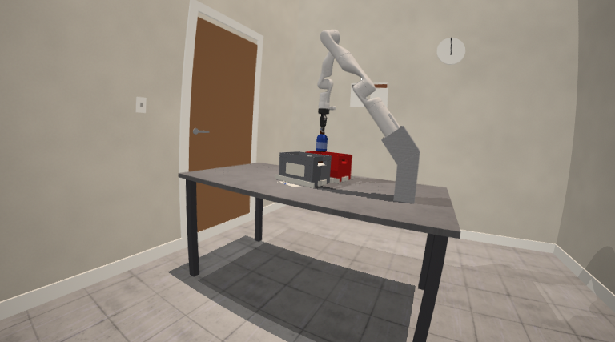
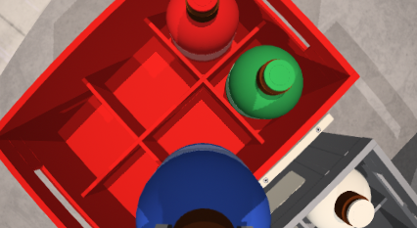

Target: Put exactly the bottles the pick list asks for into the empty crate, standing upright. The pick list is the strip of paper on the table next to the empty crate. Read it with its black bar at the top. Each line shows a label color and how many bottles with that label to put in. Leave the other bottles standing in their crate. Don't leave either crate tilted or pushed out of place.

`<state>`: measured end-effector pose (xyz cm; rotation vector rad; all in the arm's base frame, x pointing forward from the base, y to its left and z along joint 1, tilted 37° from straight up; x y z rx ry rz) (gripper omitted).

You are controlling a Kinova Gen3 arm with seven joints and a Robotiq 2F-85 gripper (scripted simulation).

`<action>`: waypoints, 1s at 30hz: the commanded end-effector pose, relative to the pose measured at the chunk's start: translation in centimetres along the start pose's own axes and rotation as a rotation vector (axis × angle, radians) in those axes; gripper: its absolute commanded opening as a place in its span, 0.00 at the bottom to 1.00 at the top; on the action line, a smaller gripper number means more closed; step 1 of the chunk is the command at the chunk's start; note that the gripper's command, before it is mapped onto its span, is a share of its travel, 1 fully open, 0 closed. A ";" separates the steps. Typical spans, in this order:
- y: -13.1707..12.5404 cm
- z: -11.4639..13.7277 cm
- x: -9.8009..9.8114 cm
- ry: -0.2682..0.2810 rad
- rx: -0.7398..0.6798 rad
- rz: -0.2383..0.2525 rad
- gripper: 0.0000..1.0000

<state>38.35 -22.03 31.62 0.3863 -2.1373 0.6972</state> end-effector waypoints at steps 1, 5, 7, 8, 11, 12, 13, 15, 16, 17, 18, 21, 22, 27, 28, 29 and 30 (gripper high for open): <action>0.0 -0.6 0.0 0.001 0.000 0.001 0.10; 0.0 -1.4 0.0 0.001 0.000 0.001 0.10; 0.0 -1.8 0.0 0.001 0.000 0.001 0.10; 0.0 -2.0 0.0 0.001 0.000 0.001 0.10; 0.1 -2.6 0.0 0.001 0.000 0.001 0.10; 0.1 -2.6 0.0 0.001 0.000 0.001 0.10; 0.1 -2.6 0.0 0.001 0.000 0.001 0.10; 0.1 -3.0 0.0 0.001 0.000 0.001 0.10; 0.1 -3.2 0.0 0.001 0.000 0.001 0.10; 0.1 -3.4 0.0 0.001 0.000 0.001 0.10; 0.1 -3.6 0.0 0.001 0.000 0.001 0.10; 0.1 -4.2 0.0 0.001 0.000 0.001 0.10; 0.1 -4.4 0.0 0.001 0.000 0.001 0.10; 0.2 -5.4 0.0 0.000 0.000 0.001 0.10; 0.2 -5.6 0.0 0.000 0.000 0.001 0.10; 0.2 -5.6 0.0 0.000 0.000 0.001 0.10; 0.2 -5.6 0.0 0.000 0.000 0.001 0.10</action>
Point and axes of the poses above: the point where the finger pads meet when closed, its own x axis back along the fingers, its own y axis across the jaws, z = x × y, the point moved 3 cm from there along x, back along the fingers, and after that the axes turned 3 degrees about x, right-handed, at the moved point
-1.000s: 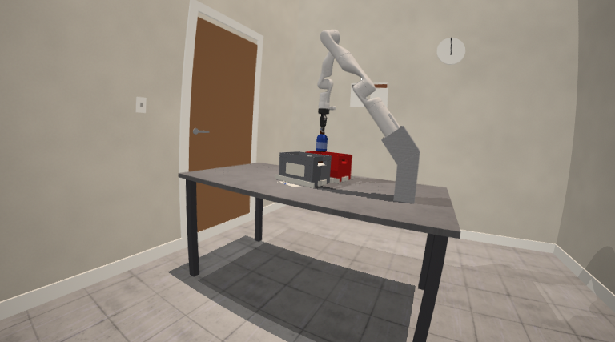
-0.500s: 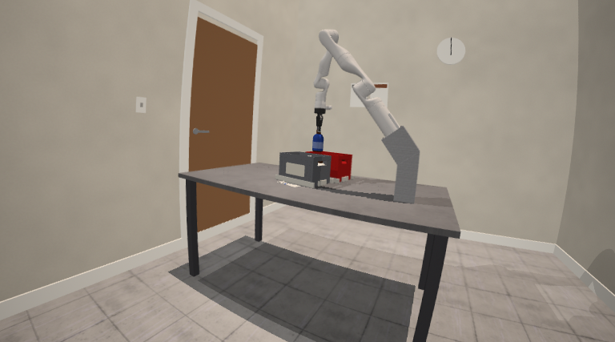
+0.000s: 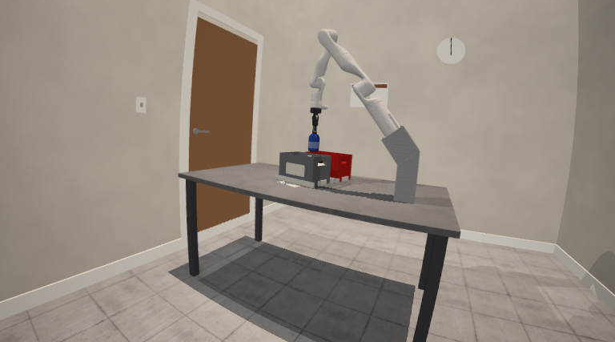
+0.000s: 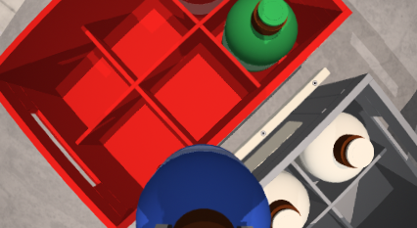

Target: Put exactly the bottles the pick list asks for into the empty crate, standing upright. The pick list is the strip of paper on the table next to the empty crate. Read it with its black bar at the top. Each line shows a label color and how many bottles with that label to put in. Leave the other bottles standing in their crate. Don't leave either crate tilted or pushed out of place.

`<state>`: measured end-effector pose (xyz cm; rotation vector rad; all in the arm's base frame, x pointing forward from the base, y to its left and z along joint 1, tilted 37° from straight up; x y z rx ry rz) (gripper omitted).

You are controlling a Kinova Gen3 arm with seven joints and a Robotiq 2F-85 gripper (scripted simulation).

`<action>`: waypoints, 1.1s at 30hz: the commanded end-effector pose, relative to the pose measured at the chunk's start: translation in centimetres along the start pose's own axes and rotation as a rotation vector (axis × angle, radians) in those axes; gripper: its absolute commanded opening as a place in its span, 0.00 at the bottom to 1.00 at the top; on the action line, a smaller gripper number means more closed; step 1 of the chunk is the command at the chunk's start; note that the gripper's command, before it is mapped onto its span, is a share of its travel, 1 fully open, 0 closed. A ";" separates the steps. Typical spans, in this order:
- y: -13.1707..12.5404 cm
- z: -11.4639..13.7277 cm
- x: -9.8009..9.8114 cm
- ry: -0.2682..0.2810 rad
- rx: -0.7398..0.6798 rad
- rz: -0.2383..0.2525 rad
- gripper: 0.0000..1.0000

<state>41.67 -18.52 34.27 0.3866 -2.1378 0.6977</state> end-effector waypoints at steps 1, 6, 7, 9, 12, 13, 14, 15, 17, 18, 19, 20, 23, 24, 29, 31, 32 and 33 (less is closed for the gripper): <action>0.0 -0.3 0.0 0.001 0.000 0.001 0.10; 0.0 -1.3 0.0 0.001 0.000 0.001 0.10; 0.0 -1.5 0.0 0.001 0.000 0.001 0.10; 0.0 -1.9 0.0 0.001 0.000 0.001 0.10; 0.1 -2.5 0.0 0.001 0.000 0.001 0.10; 0.1 -2.7 0.0 0.001 0.000 0.001 0.10; 0.1 -2.9 0.0 0.001 0.000 0.001 0.10; 0.1 -3.1 0.0 0.001 0.000 0.001 0.10; 0.1 -3.1 0.0 0.001 0.000 0.001 0.10; 0.1 -3.3 0.0 0.001 0.000 0.001 0.10; 0.1 -3.5 0.0 0.001 0.000 0.001 0.10; 0.1 -3.7 0.0 0.001 0.000 0.001 0.10; 0.1 -4.3 0.0 0.001 0.000 0.001 0.10; 0.2 -4.5 0.0 0.001 0.000 0.001 0.10; 0.2 -5.5 0.0 0.001 0.000 0.001 0.10; 0.2 -5.9 0.0 0.001 0.000 0.001 0.10; 0.2 -6.1 0.0 0.001 0.000 0.001 0.10; 0.2 -6.1 0.0 0.001 0.000 0.001 0.10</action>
Point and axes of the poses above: the point where the finger pads meet when closed, its own x axis back along the fingers, its own y axis across the jaws, z = x × y, the point moved 3 cm from there along x, back along the fingers, and after that the axes turned 3 degrees about x, right-handed, at the moved point
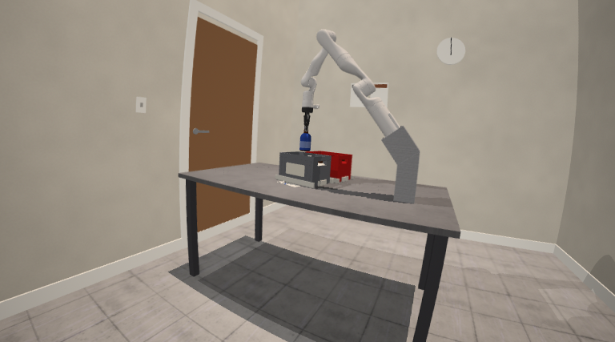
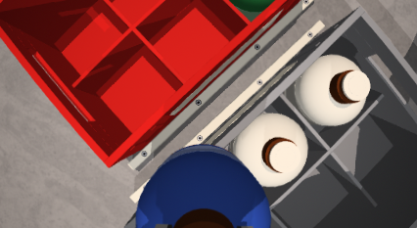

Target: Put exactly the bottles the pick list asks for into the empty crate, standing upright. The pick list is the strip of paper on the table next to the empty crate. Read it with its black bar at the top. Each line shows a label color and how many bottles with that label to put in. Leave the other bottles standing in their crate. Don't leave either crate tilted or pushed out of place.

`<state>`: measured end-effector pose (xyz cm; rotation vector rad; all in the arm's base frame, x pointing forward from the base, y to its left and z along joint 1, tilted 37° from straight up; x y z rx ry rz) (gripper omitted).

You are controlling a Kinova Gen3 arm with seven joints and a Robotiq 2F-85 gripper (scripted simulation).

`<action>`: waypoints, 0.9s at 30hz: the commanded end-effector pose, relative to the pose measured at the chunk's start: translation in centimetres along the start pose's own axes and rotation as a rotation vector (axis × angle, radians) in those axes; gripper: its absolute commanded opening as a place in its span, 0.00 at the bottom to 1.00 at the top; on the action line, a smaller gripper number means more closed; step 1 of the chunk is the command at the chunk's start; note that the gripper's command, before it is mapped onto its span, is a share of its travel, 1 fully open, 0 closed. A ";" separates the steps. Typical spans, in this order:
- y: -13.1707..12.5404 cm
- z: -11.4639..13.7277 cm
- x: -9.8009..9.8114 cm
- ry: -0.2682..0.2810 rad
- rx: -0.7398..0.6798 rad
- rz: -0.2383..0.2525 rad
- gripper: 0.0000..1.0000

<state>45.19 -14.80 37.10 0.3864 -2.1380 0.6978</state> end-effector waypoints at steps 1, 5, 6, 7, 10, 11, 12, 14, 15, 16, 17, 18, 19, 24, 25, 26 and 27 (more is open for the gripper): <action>0.0 -0.2 0.0 0.001 0.000 0.001 0.10; 0.0 -1.0 0.0 0.001 0.000 0.001 0.10; 0.0 -1.2 0.0 0.001 0.000 0.001 0.10; 0.0 -1.4 0.0 0.001 0.000 0.001 0.10; 0.0 -2.0 0.0 0.001 0.000 0.001 0.10; 0.1 -2.2 0.0 0.001 0.000 0.001 0.10; 0.1 -2.4 0.0 0.001 0.000 0.001 0.10; 0.1 -2.8 0.0 0.001 0.000 0.001 0.10; 0.1 -3.1 0.0 0.001 0.000 0.001 0.10; 0.1 -3.4 0.0 0.001 0.000 0.001 0.10; 0.1 -3.4 0.0 0.001 0.000 0.001 0.10; 0.1 -3.4 0.0 0.001 0.000 0.001 0.10; 0.1 -3.6 0.0 0.001 0.000 0.001 0.10; 0.2 -4.0 0.0 0.001 0.000 0.001 0.10; 0.2 -4.0 0.0 0.001 0.000 0.001 0.10; 0.2 -4.0 0.0 0.001 0.000 0.001 0.10; 0.2 -4.0 0.0 0.001 0.000 0.001 0.10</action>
Point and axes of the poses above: the point where the finger pads meet when closed, its own x axis back along the fingers, its own y axis across the jaws, z = x × y, the point moved 3 cm from there along x, back along the fingers, and after that the axes turned 3 degrees about x, right-handed, at the moved point
